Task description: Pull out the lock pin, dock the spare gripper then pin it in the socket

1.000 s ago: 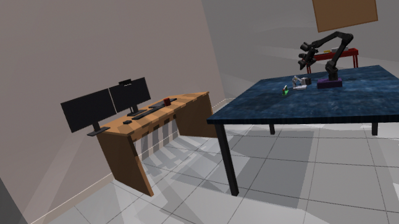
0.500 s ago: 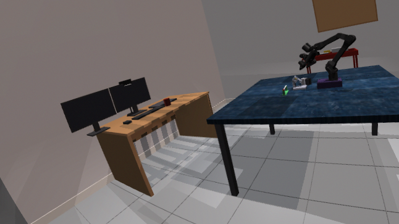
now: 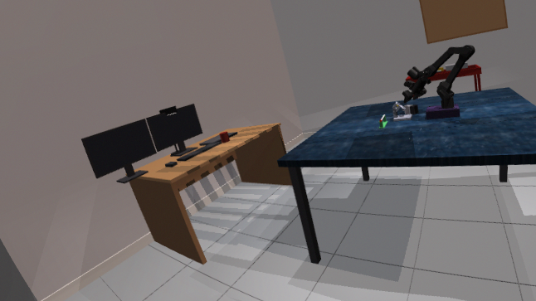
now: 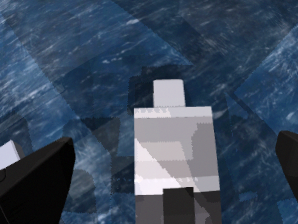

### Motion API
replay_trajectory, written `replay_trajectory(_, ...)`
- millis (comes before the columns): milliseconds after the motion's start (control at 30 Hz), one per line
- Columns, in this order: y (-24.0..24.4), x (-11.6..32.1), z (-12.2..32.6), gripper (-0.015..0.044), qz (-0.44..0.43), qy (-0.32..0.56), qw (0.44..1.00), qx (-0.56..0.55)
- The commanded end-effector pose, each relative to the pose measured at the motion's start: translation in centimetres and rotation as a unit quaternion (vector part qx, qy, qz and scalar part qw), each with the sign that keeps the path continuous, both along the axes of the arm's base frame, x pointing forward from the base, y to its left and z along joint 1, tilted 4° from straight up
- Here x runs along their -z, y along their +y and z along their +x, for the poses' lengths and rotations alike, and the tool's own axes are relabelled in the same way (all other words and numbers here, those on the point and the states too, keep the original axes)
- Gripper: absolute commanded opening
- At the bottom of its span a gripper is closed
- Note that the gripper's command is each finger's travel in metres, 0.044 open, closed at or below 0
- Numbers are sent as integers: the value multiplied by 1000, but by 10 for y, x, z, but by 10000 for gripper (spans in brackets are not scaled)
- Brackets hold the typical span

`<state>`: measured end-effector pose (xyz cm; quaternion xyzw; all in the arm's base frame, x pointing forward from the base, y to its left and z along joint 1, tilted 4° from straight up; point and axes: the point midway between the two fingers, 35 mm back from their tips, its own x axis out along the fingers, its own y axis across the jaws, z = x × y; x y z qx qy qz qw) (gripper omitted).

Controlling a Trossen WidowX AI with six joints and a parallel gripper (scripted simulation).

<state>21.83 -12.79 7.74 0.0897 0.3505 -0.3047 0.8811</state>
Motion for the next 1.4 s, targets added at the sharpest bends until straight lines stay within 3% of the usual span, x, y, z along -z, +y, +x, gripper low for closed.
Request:
replay_trajectory(0,-1,10,0,440,1,4,1000,-2)
replay_trajectory(1367,-6,69,-2,440,1,5,1000,-2)
